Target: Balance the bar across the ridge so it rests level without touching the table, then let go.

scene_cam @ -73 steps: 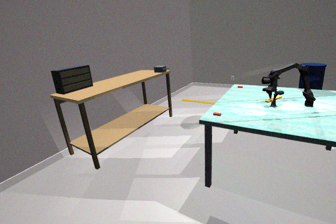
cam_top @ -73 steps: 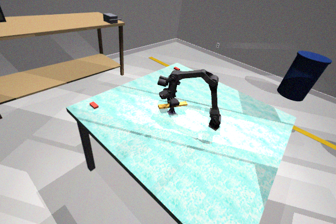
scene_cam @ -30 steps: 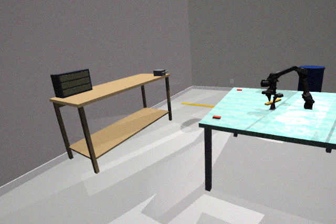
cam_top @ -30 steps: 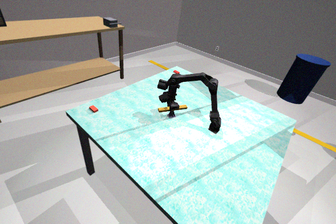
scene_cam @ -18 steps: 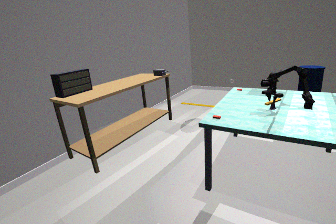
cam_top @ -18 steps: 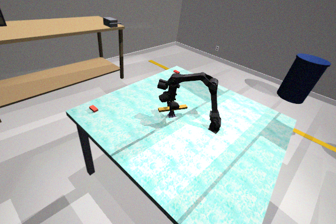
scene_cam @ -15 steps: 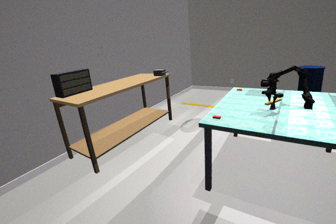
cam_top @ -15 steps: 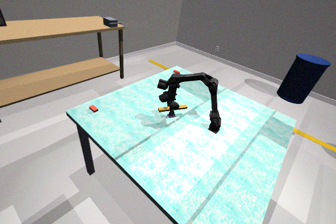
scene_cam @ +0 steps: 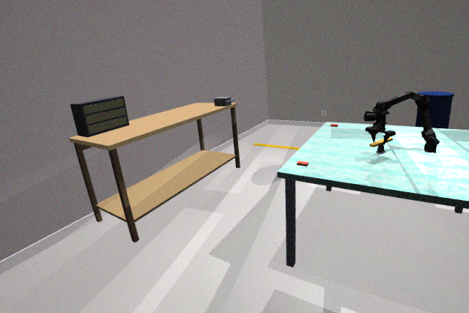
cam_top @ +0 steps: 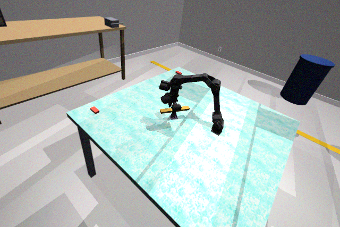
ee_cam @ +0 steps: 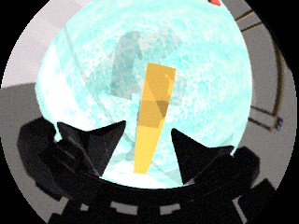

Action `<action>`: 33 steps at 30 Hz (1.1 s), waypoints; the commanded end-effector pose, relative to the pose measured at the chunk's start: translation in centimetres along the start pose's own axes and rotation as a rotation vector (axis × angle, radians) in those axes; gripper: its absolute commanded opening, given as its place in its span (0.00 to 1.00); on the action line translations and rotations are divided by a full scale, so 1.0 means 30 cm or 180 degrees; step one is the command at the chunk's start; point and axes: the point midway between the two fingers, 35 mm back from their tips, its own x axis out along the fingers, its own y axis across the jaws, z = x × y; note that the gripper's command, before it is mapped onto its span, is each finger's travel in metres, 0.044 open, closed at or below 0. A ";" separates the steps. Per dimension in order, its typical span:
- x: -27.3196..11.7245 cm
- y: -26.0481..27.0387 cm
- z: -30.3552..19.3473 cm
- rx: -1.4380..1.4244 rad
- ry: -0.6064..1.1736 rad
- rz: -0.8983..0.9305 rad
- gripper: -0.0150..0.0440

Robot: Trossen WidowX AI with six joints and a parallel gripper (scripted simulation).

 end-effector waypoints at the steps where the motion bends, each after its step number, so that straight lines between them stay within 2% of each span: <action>1: 0.000 0.000 0.000 -0.0001 0.0002 -0.0001 1.00; 5: -0.023 -0.003 0.003 0.0000 -0.0003 -0.0005 1.00; 14: -0.327 0.001 -0.001 0.0000 -0.0063 -0.0047 1.00; 33: -0.332 0.001 -0.002 0.0000 -0.0064 -0.0048 1.00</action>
